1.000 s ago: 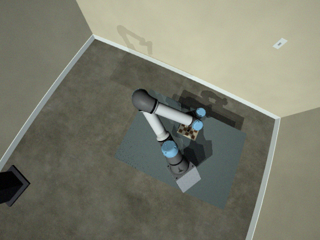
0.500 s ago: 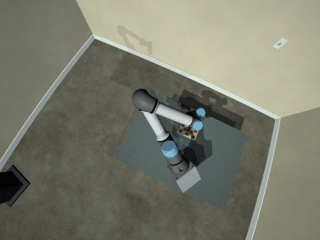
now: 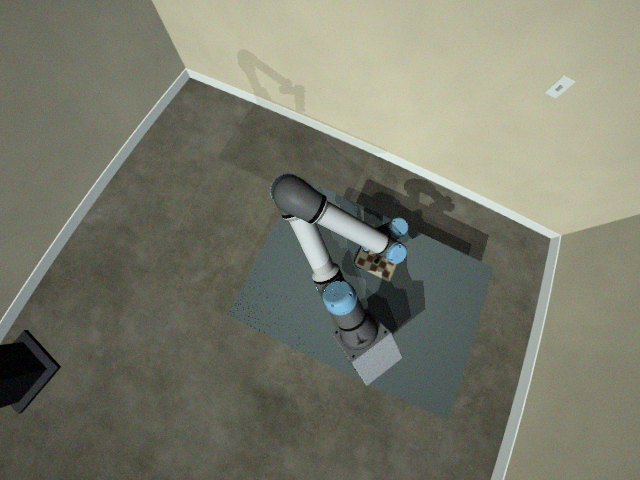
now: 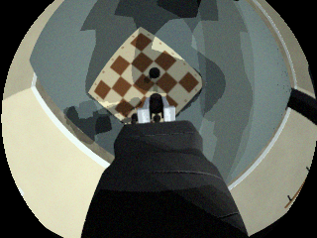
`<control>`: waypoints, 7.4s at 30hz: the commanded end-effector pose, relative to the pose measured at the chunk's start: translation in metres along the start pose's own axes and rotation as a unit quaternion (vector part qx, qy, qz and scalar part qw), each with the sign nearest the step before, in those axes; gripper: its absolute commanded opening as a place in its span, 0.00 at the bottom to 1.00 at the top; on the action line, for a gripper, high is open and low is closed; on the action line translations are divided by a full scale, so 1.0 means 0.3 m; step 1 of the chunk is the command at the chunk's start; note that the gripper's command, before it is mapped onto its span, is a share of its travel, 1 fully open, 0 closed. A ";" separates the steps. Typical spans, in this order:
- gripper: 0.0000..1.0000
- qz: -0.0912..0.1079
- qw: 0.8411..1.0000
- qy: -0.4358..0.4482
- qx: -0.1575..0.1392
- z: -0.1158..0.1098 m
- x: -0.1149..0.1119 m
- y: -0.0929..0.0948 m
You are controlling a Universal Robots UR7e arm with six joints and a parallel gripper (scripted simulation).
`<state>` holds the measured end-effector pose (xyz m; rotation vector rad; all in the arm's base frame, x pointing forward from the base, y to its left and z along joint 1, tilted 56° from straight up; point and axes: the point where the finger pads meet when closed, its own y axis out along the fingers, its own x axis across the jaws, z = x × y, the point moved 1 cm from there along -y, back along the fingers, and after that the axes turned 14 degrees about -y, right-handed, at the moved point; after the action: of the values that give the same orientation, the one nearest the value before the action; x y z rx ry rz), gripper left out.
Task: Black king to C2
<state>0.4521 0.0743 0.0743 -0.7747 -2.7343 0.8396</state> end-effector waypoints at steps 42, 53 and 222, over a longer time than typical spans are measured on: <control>0.00 0.000 1.000 0.000 0.000 -0.005 -0.003 0.225; 0.00 0.000 1.000 0.000 0.000 -0.005 -0.003 0.225; 1.00 0.000 1.000 0.000 0.000 -0.004 -0.003 -0.061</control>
<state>0.4453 0.0618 0.0856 -0.7744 -2.7343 0.8392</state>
